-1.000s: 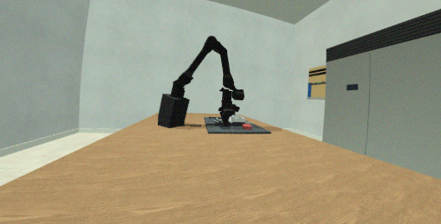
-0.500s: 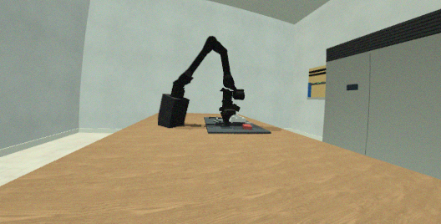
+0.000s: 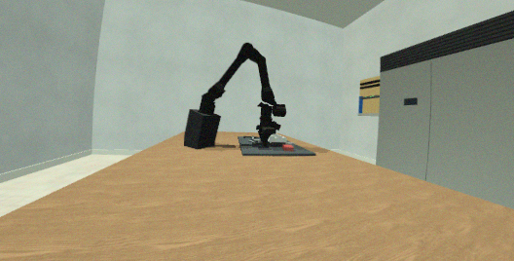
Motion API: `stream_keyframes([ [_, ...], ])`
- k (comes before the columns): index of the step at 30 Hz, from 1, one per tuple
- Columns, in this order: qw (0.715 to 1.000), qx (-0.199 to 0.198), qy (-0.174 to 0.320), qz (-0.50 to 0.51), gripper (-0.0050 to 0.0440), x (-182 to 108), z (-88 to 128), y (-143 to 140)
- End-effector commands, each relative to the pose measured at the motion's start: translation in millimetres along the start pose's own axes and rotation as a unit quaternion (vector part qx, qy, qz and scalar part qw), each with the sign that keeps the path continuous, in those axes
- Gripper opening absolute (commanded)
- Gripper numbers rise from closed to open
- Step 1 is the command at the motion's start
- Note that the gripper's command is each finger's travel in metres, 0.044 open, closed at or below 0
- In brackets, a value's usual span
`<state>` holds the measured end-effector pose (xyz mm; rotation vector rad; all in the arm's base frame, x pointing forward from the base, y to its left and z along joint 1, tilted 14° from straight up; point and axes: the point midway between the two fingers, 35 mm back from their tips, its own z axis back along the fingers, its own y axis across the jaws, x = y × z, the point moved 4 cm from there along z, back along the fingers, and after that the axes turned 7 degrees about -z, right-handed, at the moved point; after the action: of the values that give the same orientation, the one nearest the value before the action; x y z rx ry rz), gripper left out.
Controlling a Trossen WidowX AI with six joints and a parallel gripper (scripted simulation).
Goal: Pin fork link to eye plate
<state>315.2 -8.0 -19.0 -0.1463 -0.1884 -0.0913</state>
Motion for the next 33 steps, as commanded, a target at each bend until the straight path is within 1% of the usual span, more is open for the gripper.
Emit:
stream_keyframes([
  [1, 1.000, 0.001, -0.006, -0.002, 0.0124, 5.1, 1.1, 0.7],
  [14, 1.000, 0.001, -0.006, -0.002, 0.0124, 8.3, 1.1, 1.1],
  [15, 1.000, -0.001, 0.006, 0.001, 0.0124, 0.8, -0.1, 0.1],
  [20, 1.000, 0.001, -0.006, -0.002, 0.0124, -0.1, -0.5, 0.0],
  [33, 1.000, 0.001, -0.006, -0.002, 0.0124, -0.1, -0.1, 0.1],
])
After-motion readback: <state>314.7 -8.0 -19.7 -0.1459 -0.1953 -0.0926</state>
